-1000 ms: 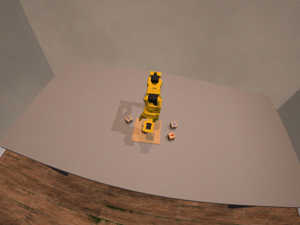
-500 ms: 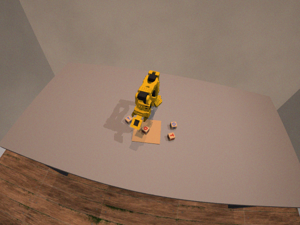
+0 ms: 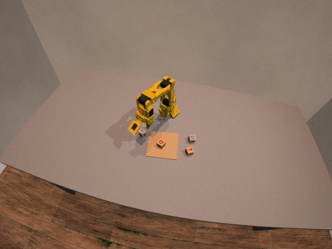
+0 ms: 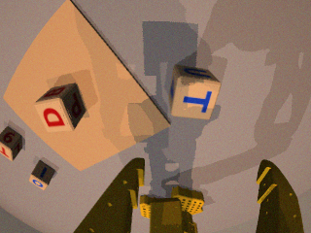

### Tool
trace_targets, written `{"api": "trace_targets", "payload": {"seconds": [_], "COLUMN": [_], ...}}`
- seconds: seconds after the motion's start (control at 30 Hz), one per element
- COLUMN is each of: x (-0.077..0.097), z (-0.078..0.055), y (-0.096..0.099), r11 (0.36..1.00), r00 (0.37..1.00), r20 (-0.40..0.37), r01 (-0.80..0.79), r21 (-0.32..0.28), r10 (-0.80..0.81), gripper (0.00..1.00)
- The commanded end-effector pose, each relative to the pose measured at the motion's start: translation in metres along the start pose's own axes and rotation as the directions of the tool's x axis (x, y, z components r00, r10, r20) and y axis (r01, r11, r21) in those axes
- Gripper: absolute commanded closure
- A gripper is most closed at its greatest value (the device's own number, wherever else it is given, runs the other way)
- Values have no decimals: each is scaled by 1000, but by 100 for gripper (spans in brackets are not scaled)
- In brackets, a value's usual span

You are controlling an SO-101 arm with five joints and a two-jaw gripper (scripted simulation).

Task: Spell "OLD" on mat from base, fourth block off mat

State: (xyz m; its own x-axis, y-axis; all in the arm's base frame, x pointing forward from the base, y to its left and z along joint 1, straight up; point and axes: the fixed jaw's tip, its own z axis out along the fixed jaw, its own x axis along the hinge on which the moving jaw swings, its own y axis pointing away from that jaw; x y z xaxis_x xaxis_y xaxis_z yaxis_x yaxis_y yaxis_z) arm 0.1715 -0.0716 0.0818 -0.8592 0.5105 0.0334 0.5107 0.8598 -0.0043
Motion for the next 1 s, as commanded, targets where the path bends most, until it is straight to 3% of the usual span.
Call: {"api": "trace_targets", "payload": {"seconds": [0.0, 0.73, 0.97], "x": [-5, -5, -6], "z": [-10, -11, -27], "y": [-5, -5, -5], "r11": [1000, 1000, 999], "r00": [997, 997, 985], "r20": [66, 70, 170], "r01": [-30, -30, -29], "r21": [-9, -9, -19], "r10": [31, 31, 32], "gripper": [65, 65, 65]}}
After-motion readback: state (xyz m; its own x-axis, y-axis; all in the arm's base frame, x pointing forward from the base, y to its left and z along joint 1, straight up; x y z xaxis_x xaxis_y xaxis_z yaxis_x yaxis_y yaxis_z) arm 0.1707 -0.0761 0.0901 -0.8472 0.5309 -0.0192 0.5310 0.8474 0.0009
